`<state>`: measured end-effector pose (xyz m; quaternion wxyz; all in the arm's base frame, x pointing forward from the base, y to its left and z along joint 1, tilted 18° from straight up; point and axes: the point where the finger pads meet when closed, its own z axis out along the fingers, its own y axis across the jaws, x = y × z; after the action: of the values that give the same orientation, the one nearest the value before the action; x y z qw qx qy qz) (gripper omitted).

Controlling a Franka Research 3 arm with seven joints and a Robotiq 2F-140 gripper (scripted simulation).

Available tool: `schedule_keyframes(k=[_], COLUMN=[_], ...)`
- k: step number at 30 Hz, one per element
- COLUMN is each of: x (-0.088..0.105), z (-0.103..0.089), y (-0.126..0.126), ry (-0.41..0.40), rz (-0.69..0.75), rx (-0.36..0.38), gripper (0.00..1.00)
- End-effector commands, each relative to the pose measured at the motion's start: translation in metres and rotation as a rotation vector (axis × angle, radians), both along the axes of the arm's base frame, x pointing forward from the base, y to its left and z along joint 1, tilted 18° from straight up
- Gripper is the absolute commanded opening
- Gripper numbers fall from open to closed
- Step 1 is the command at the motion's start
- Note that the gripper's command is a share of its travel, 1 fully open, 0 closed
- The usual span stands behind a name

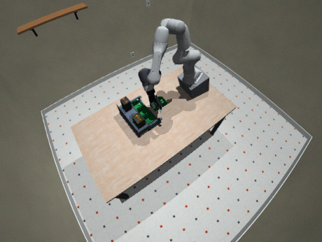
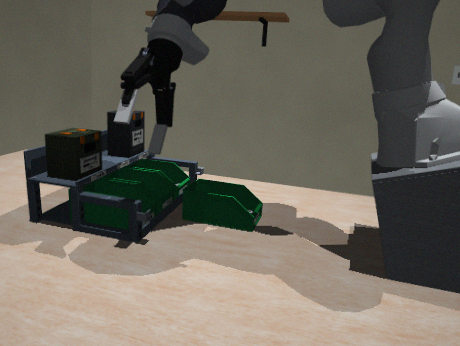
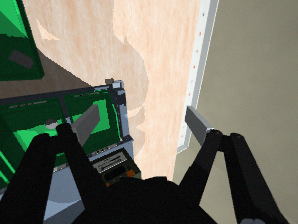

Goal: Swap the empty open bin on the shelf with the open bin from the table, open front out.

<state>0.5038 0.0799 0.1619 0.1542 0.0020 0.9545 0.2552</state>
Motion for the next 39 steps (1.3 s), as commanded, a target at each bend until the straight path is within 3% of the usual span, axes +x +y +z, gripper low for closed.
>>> schedule_keyframes(k=[1, 39], x=[0.000, -0.013], z=[-0.001, -0.016], y=[-0.004, -0.028], ry=[0.001, 0.007], rz=[-0.015, -0.035], rx=[-0.010, -0.074], gripper=[1.00, 1.00])
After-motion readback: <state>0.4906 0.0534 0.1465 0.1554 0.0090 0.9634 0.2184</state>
